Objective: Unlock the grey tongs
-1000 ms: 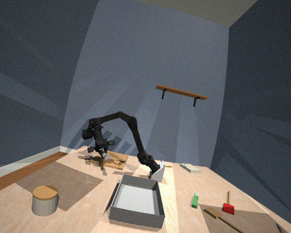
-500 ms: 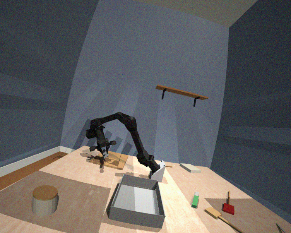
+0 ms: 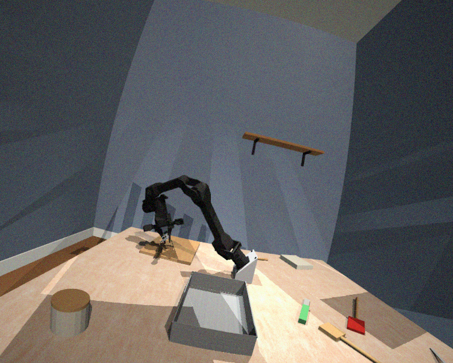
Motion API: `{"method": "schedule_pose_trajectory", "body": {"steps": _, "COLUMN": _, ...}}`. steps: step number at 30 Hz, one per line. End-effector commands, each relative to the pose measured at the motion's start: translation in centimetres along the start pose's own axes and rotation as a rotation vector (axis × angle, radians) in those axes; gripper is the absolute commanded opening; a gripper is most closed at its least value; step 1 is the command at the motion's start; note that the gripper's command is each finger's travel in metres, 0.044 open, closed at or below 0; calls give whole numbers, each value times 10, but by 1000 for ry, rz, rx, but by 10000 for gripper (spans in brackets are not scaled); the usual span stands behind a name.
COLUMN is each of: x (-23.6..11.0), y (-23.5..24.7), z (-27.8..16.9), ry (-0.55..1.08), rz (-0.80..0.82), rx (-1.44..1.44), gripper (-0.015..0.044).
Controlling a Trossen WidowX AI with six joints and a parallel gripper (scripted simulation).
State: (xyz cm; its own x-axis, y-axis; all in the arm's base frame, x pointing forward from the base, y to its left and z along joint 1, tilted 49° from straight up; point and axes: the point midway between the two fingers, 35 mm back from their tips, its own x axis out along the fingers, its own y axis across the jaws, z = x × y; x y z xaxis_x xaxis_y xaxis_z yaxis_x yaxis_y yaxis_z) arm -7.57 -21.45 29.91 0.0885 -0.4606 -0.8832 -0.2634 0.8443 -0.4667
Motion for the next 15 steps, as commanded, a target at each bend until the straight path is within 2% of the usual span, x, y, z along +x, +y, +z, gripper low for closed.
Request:
{"method": "schedule_pose_trajectory", "body": {"steps": 1, "x": -3, "y": 3, "z": -8, "ry": -5, "rz": -24, "rx": 22, "gripper": -150}}
{"method": "schedule_pose_trajectory", "body": {"steps": 15, "x": -13, "y": 19, "z": -41, "ry": 3, "rz": -122, "rx": 110, "gripper": -150}}
